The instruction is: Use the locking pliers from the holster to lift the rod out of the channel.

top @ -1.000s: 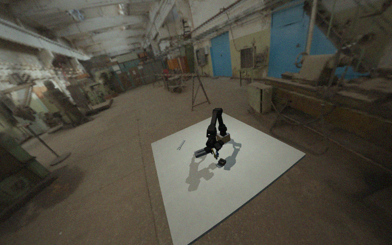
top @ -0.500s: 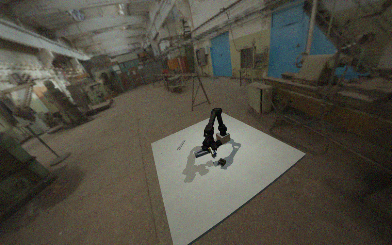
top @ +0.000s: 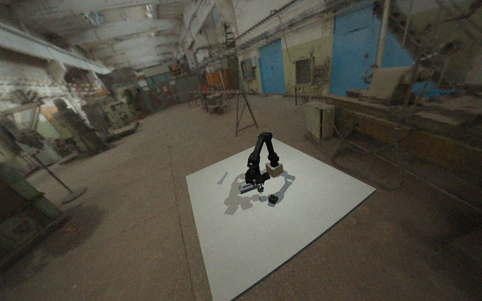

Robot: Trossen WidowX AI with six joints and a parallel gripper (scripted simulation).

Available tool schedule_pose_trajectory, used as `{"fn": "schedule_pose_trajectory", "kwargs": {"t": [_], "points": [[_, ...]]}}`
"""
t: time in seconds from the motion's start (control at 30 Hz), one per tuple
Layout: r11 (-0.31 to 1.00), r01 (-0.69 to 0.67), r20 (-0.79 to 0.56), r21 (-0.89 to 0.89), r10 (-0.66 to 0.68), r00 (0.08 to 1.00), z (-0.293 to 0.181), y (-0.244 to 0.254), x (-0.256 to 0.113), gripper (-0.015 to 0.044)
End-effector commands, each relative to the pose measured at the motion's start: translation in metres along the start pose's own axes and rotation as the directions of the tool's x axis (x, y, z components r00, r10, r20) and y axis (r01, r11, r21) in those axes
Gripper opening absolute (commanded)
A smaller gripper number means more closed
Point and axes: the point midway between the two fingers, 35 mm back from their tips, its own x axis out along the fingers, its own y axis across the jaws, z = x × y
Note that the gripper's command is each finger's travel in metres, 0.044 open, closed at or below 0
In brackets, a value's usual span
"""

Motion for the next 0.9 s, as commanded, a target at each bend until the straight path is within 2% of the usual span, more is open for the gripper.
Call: {"fn": "schedule_pose_trajectory", "kwargs": {"t": [0.0,0.87], "points": [[0.998,0.001,-0.006,0.059,-0.001,1.000,-0.006,-0.005,0.000,0.0322],[0.922,0.008,-0.016,0.387,-0.002,1.000,-0.039,-0.034,0.000,0.0322]]}}
